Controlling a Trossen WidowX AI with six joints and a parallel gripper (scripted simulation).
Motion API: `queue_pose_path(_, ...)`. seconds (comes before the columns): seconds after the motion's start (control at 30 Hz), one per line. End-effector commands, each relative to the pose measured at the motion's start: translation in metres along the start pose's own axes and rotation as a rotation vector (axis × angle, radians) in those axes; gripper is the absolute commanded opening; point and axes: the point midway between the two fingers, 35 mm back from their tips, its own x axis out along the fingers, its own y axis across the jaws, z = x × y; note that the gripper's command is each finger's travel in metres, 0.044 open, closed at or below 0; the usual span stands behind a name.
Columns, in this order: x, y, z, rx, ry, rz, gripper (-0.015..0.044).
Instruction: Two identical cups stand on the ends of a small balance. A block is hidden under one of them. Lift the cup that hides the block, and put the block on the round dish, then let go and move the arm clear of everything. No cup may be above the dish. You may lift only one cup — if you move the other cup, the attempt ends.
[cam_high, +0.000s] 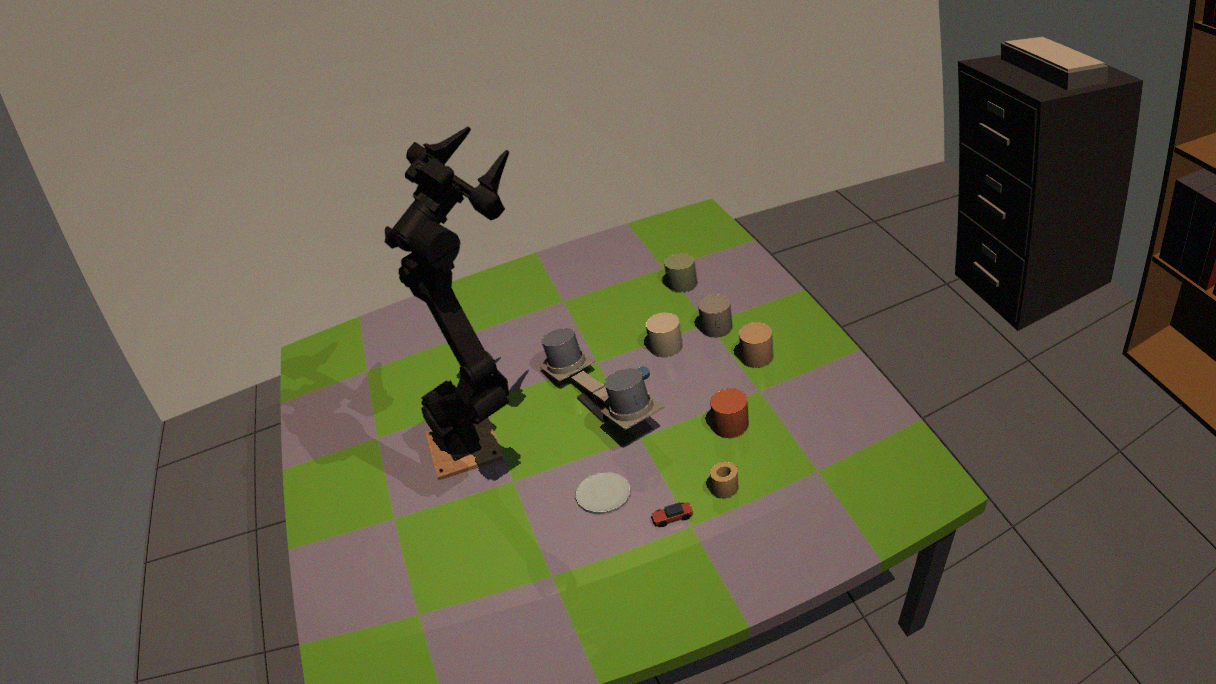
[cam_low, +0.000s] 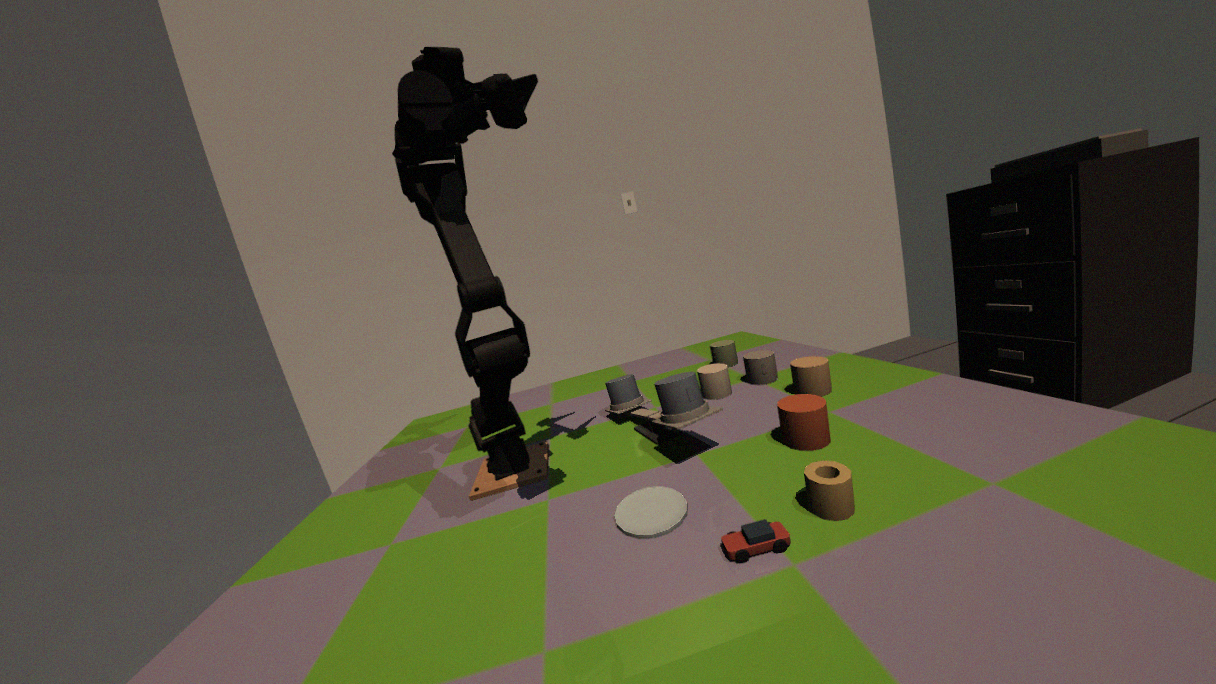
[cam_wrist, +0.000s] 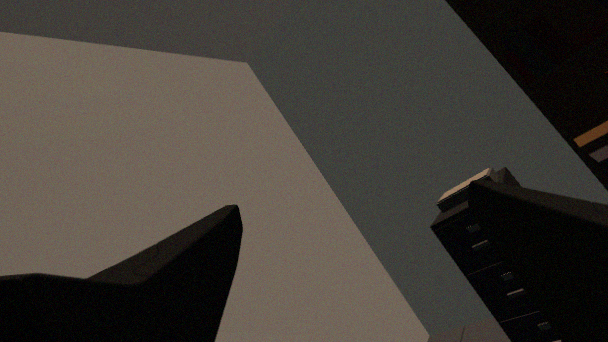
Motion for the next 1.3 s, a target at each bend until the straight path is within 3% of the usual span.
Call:
queue_pose_path(0.0,0.000,0.001,0.000,-0.005,-0.003,0.000,0.0426)
queue_pose_path(0.67,-0.033,0.075,-0.006,-0.554,-0.217,-0.004,0.0440)
queue_pose_path(1.27,-0.018,0.106,-0.083,-0.976,-0.117,0.026,0.0440)
